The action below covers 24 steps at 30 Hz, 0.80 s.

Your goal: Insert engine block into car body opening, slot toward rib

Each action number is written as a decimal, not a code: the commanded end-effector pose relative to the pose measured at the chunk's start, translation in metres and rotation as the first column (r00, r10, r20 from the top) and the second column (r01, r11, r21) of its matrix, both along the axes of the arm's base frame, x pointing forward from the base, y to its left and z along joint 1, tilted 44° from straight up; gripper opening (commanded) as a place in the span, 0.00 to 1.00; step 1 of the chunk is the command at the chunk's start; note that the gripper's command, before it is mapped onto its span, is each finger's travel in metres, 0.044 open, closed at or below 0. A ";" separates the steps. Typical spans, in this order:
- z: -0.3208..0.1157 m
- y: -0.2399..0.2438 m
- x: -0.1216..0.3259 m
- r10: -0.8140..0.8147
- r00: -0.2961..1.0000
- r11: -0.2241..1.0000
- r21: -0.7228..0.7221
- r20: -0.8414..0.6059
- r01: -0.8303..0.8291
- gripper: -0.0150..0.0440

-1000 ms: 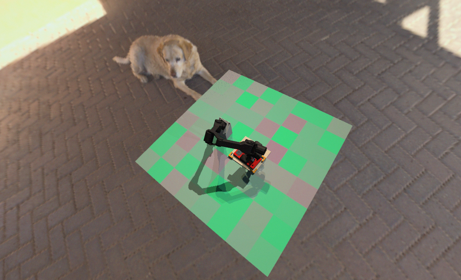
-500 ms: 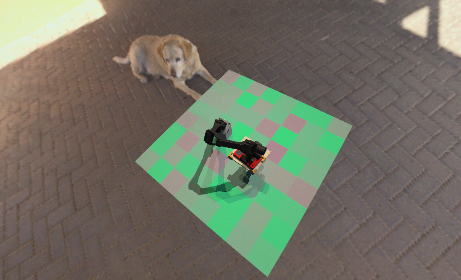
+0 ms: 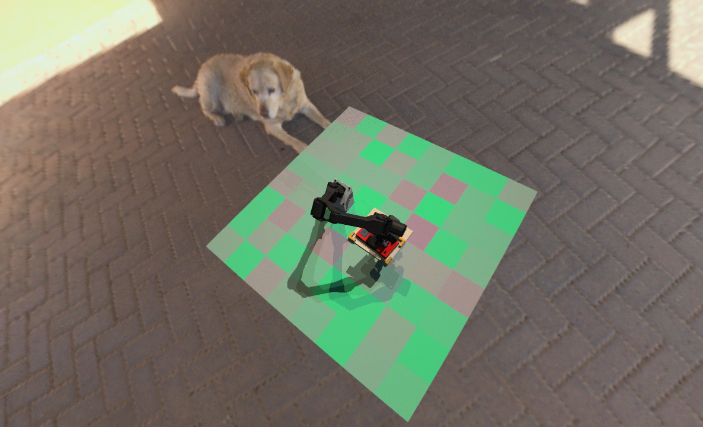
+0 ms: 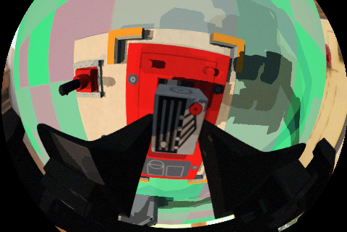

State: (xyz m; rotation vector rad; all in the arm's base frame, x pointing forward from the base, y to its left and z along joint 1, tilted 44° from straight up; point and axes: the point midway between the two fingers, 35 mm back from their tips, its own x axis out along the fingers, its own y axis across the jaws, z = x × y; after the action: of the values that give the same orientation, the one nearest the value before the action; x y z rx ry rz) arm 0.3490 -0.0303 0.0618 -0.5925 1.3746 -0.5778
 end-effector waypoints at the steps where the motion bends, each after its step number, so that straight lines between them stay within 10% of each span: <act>1: 0.000 -0.001 0.000 -0.003 1.000 1.000 -0.003 0.004 0.003 0.52; 24: -0.005 -0.005 0.001 0.008 1.000 1.000 -0.005 -0.006 -0.009 0.52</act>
State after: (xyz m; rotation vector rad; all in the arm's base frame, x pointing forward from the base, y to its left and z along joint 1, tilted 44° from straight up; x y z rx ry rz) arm 0.3502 -0.0344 0.0580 -0.5984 1.3753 -0.5723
